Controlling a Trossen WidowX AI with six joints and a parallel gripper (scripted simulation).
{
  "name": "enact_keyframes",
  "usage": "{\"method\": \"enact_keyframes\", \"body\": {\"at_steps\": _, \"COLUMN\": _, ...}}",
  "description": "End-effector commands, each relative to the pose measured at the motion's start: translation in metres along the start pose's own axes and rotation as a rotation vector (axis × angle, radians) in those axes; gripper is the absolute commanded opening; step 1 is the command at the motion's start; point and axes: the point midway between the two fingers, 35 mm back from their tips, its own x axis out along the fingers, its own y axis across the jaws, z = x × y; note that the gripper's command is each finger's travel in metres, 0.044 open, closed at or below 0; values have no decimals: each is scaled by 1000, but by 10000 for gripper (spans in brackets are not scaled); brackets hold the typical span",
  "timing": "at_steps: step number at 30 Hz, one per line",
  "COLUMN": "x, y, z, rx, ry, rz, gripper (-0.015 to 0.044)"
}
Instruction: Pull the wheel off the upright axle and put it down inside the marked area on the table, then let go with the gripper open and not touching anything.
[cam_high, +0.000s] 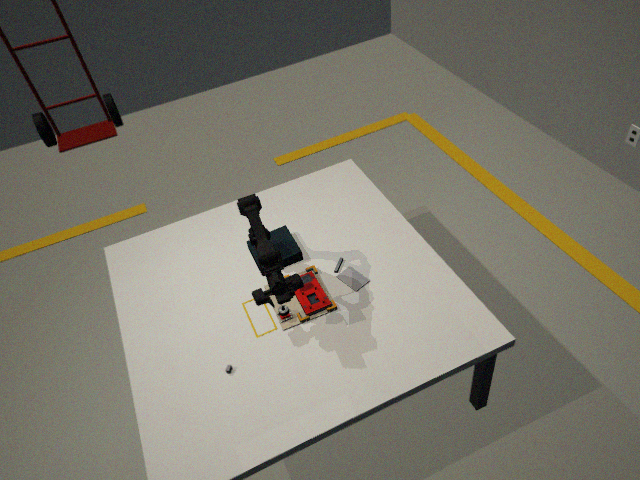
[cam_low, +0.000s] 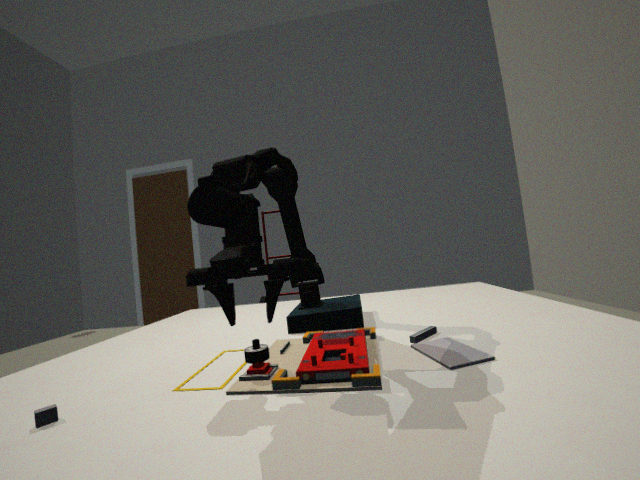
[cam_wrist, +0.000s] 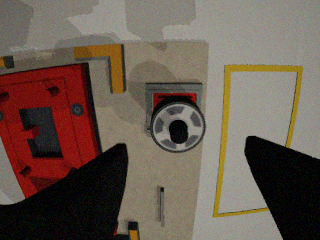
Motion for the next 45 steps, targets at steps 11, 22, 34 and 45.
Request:
{"method": "enact_keyframes", "body": {"at_steps": 11, "x": 50, "y": 2, "z": -7, "rx": 0, "ry": 29, "rz": 3, "gripper": 221}}
{"method": "enact_keyframes", "body": {"at_steps": 22, "x": 50, "y": 2, "z": -7, "rx": 1, "ry": 29, "rz": 3, "gripper": 109}}
{"method": "enact_keyframes", "body": {"at_steps": 34, "x": 46, "y": 2, "z": -7, "rx": 1, "ry": 29, "rz": 2, "gripper": 0}}
{"method": "enact_keyframes", "body": {"at_steps": 45, "x": 42, "y": 2, "z": -7, "rx": 1, "ry": 28, "rz": 2, "gripper": 0}}
